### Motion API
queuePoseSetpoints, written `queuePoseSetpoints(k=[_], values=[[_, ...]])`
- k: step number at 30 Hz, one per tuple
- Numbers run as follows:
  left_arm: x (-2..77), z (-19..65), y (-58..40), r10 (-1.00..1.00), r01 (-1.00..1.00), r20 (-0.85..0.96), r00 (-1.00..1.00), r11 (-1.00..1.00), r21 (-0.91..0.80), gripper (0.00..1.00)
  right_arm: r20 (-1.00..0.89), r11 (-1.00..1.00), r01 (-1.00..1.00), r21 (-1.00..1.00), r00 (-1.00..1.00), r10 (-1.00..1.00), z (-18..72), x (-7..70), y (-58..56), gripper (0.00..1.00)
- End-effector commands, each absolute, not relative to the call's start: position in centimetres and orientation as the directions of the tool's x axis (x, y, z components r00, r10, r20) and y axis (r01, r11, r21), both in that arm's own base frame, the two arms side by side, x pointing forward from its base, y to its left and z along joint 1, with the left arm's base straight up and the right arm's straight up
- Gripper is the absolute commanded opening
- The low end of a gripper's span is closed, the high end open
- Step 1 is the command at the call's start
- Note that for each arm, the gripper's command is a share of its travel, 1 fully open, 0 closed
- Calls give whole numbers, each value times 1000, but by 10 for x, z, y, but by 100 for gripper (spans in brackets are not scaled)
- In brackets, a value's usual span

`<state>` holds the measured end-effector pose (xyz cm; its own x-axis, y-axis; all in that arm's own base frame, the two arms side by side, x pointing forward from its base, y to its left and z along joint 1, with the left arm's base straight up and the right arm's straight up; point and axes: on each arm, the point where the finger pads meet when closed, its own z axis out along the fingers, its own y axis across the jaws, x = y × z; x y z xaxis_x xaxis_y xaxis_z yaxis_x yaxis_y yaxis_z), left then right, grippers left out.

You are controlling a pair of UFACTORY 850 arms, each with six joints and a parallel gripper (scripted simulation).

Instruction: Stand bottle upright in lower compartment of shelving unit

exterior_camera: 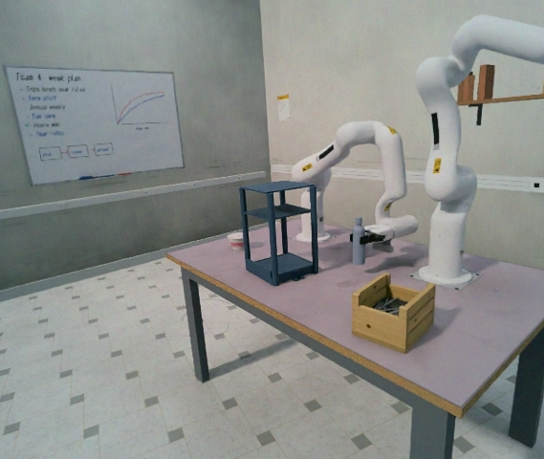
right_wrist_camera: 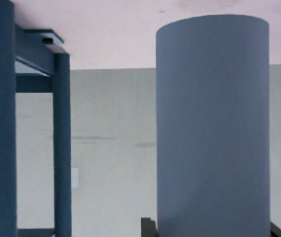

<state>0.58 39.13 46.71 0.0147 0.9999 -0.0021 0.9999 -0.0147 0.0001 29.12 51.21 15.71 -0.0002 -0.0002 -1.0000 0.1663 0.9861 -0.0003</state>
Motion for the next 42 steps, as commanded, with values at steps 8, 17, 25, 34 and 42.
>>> queuePoseSetpoints(k=[8,17,25,34,42], values=[[6,468,392,1000,1000,0,15,-15,0,100,-1000,986,166,1,1,1,158,288,494,0],[6,468,392,1000,1000,0,15,-15,0,100,-1000,986,166,1,1,1,158,285,473,0],[6,468,392,1000,1000,0,15,-15,0,100,-1000,986,166,1,1,1,158,282,458,0],[6,468,392,1000,1000,0,15,-15,0,100,-1000,986,166,1,1,1,158,278,433,0],[6,468,392,1000,1000,0,15,-15,0,100,-1000,986,166,1,1,1,158,275,415,0]])
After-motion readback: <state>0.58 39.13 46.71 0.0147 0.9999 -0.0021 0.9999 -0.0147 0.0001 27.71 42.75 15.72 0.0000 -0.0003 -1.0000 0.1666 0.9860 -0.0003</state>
